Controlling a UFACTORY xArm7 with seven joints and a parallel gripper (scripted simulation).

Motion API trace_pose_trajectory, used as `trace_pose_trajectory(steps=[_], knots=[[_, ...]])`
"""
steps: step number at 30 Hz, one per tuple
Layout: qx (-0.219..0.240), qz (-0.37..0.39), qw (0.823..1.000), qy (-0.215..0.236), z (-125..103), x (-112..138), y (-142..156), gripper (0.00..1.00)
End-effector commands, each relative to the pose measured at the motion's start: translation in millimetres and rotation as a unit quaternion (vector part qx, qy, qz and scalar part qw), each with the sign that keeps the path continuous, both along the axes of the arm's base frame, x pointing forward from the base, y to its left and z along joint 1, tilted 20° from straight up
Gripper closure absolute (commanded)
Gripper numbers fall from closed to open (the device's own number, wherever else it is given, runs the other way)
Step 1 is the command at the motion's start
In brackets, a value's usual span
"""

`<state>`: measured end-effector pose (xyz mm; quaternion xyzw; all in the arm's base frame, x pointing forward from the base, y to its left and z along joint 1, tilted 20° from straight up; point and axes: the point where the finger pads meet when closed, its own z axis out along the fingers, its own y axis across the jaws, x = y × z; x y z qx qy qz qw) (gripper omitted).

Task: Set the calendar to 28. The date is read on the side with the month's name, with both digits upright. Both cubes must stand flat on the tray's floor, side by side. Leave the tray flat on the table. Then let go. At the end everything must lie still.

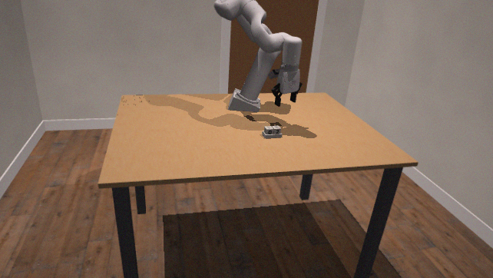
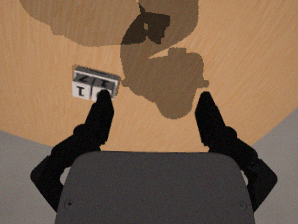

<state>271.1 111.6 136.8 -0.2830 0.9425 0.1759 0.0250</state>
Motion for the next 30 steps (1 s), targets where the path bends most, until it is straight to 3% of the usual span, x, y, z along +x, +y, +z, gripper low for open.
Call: trace_pose_trajectory(steps=[1,5,10,15,17,20,23,25,26,30], knots=[[0.005,0.072,0.997,-0.029,1,-4,3,0.00],[0.007,0.120,0.992,-0.049,1,-8,5,0.00],[0.009,0.209,0.974,-0.087,2,-13,9,0.00],[0.009,0.304,0.944,-0.128,2,-19,13,0.00],[0.009,0.304,0.944,-0.128,2,-19,13,0.00],[0.009,0.372,0.914,-0.159,3,-23,16,0.00],[0.008,0.406,0.897,-0.174,3,-25,18,0.00],[0.007,0.447,0.874,-0.193,3,-27,19,0.00],[0.007,0.447,0.874,-0.193,3,-27,19,0.00],[0.004,0.495,0.842,-0.215,4,-29,22,0.00]])
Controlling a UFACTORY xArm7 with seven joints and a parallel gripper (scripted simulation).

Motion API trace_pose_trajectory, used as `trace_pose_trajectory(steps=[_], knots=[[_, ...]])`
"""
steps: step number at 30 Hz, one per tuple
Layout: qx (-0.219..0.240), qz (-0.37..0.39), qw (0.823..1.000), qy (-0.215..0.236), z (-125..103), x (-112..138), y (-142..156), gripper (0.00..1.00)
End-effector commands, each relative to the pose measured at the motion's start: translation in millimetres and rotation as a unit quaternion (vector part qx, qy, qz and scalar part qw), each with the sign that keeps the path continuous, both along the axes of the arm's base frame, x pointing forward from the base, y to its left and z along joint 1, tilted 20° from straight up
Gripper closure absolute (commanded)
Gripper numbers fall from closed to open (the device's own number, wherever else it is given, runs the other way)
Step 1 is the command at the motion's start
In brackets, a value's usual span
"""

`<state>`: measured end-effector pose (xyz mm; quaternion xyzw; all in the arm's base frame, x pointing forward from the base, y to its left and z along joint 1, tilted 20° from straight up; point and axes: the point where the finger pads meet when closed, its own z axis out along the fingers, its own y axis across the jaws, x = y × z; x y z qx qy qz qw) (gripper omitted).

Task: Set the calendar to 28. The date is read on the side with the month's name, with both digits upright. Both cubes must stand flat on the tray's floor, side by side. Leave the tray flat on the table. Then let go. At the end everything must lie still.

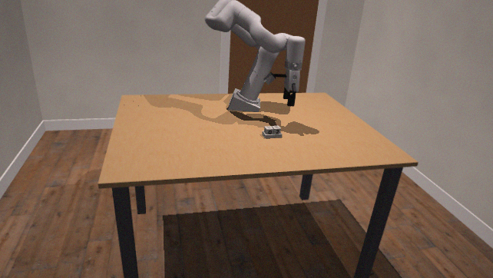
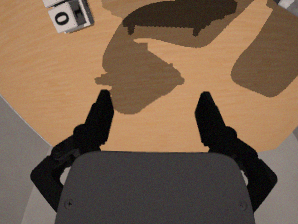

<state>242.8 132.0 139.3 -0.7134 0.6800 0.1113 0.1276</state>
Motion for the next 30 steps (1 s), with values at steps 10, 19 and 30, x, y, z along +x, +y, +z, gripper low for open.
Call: trace_pose_trajectory(steps=[10,19,30], knots=[[0.001,0.059,0.998,-0.029,1,-1,2,0.00],[0.002,0.059,0.998,-0.029,-24,-1,11,0.00],[0.002,0.059,0.998,-0.029,-53,0,21,0.00]])
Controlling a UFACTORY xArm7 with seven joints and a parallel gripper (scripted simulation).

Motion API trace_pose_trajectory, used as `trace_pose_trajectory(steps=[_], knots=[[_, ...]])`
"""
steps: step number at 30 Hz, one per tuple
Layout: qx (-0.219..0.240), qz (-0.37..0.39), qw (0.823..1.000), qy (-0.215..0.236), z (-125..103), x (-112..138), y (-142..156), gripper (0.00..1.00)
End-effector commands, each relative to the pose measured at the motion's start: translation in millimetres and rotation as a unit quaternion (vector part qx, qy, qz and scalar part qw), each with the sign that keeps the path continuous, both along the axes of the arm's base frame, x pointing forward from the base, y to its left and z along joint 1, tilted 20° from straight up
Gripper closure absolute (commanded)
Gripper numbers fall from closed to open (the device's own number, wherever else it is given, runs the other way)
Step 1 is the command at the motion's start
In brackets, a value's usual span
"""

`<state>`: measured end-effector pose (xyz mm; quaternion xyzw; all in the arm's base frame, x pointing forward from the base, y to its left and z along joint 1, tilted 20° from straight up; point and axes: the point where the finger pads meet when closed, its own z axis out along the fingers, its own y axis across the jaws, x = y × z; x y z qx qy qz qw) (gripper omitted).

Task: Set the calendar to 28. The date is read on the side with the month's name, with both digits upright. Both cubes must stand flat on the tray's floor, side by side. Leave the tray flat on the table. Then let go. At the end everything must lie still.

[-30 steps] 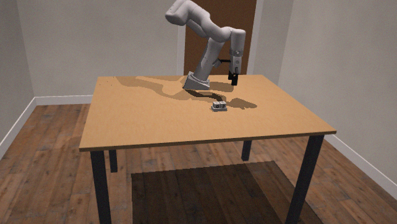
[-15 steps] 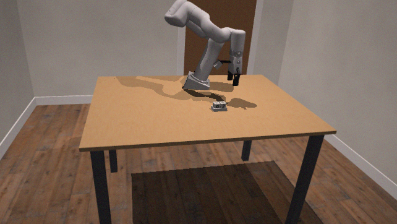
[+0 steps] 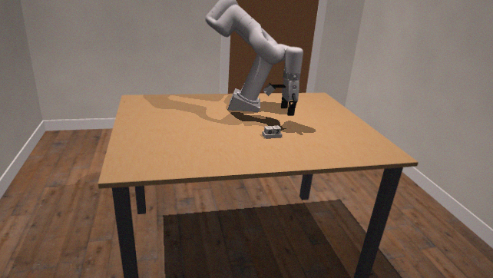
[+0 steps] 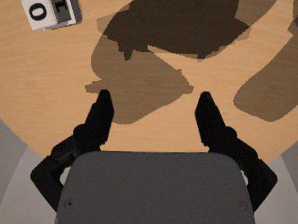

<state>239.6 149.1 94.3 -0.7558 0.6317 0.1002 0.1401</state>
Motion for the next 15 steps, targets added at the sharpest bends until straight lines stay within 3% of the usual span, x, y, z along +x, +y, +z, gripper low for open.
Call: trace_pose_trajectory(steps=[1,15], knots=[[0.000,-0.001,1.000,-0.002,-9,3,4,0.00],[0.000,-0.001,1.000,-0.002,-23,4,9,0.00]])
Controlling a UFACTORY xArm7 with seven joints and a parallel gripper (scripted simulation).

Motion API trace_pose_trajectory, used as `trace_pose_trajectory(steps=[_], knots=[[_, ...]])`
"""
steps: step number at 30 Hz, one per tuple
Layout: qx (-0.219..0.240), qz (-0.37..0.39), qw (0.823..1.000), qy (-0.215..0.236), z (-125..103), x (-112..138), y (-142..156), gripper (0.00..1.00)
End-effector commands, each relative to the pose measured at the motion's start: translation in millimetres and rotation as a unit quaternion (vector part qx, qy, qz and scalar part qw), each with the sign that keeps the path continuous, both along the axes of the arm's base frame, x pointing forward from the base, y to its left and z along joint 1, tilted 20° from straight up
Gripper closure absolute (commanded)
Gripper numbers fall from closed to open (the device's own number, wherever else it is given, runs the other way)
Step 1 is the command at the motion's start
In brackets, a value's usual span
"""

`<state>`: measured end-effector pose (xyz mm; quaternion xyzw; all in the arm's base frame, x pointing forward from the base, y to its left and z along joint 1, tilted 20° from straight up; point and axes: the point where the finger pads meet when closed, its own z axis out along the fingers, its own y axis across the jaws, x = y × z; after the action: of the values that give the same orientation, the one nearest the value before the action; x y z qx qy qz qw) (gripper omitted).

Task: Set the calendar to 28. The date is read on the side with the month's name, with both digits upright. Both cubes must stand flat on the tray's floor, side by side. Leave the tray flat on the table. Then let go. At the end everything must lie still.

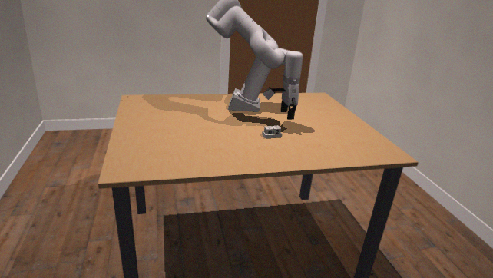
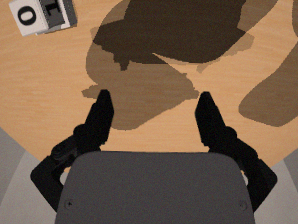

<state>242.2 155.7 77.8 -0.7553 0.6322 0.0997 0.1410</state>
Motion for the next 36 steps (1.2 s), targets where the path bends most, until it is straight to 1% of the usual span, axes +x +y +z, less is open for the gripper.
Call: trace_pose_trajectory(steps=[1,5,8,36], knots=[[0.000,0.000,1.000,-0.001,-10,1,4,0.00],[0.000,0.000,1.000,-0.001,-19,2,7,0.00],[0.000,0.000,1.000,-0.001,-22,2,8,0.00],[0.000,0.000,1.000,-0.001,-23,2,8,0.00]])
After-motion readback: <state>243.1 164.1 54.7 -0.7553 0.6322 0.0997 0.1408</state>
